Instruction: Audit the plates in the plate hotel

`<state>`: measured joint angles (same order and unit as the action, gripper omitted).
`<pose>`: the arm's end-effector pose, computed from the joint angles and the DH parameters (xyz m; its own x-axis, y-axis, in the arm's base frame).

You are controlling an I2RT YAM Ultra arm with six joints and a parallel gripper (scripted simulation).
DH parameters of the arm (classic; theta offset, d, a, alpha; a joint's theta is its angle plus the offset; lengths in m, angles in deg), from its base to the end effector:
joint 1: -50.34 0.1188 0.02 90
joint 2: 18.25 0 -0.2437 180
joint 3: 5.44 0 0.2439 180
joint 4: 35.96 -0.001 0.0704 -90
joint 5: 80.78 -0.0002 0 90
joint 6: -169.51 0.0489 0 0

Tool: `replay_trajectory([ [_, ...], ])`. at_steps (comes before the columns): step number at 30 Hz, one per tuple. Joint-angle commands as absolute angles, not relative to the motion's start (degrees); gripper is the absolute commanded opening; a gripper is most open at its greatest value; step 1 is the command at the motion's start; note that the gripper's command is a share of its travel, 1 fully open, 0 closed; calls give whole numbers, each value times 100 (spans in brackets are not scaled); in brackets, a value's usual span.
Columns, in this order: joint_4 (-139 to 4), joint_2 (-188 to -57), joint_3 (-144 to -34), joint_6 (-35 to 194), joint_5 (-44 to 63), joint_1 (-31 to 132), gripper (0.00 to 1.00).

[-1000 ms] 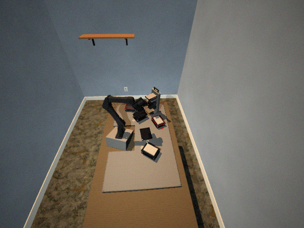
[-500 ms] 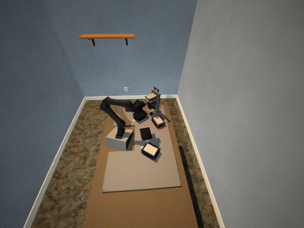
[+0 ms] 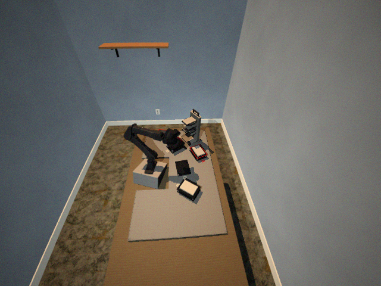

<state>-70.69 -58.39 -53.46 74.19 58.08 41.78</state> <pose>0.1705 0.0126 0.2628 -0.3922 -0.0027 -0.9199 -0.6055 0.7536 0.2560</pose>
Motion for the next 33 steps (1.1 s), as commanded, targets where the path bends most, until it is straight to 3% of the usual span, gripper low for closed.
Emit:
replay_trajectory([
  [1,-6531,-5649,-5242,7624,5943,4296,0],
  [22,-6804,-4872,-5508,8593,3835,6512,0],
  [33,-7037,-4614,-5633,9077,2056,8382,0],
])
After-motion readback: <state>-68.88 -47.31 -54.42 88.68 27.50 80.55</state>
